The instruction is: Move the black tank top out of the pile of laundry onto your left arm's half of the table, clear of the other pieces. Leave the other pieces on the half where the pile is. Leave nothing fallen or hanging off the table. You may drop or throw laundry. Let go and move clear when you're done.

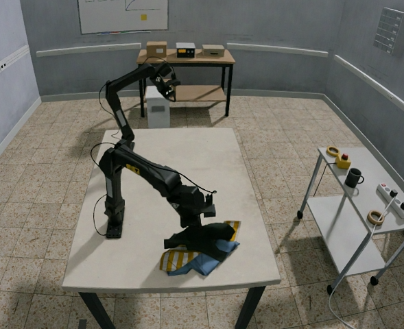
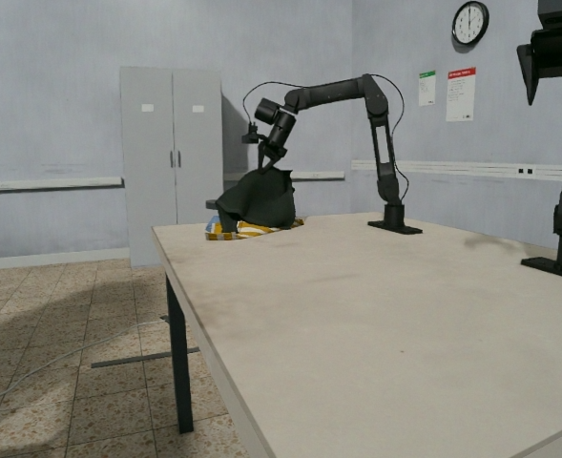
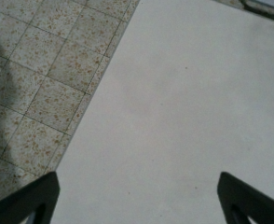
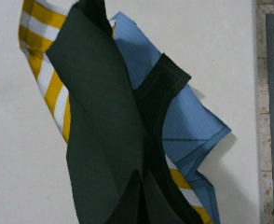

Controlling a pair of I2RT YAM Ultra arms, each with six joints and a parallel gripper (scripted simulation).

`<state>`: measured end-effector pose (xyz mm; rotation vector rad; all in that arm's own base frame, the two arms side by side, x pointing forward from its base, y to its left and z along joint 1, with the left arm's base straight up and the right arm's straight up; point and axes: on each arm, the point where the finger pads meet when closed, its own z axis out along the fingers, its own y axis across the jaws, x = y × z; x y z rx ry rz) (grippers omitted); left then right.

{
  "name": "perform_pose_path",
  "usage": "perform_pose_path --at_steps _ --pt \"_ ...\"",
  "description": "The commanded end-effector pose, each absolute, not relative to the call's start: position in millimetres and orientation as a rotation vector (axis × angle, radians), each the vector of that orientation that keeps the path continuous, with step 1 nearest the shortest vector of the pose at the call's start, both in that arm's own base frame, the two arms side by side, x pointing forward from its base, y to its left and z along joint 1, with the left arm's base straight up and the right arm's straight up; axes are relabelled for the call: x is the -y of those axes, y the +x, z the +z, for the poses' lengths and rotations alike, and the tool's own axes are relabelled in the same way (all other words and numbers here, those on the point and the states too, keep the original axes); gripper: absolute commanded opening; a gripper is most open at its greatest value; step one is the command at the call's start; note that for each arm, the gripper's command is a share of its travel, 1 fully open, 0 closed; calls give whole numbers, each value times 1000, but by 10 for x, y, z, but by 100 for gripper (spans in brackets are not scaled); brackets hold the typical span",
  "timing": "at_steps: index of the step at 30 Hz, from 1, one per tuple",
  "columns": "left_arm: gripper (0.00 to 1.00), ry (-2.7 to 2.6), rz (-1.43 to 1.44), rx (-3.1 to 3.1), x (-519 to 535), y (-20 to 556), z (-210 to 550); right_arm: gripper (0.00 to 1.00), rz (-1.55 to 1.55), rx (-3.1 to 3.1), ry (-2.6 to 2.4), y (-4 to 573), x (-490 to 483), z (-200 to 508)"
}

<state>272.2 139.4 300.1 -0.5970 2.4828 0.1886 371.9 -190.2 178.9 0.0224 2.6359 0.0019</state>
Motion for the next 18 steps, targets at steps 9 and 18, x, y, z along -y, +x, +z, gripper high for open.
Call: perform_pose_path --at_steps 9,18 --pt "92 -579 205 -2451 -1385 2695 3116 0 -17 -2483 21 3724 1887 2558" --pt "92 -579 205 -2451 -1385 2695 3116 0 -9 -2412 19 3688 1865 2939"
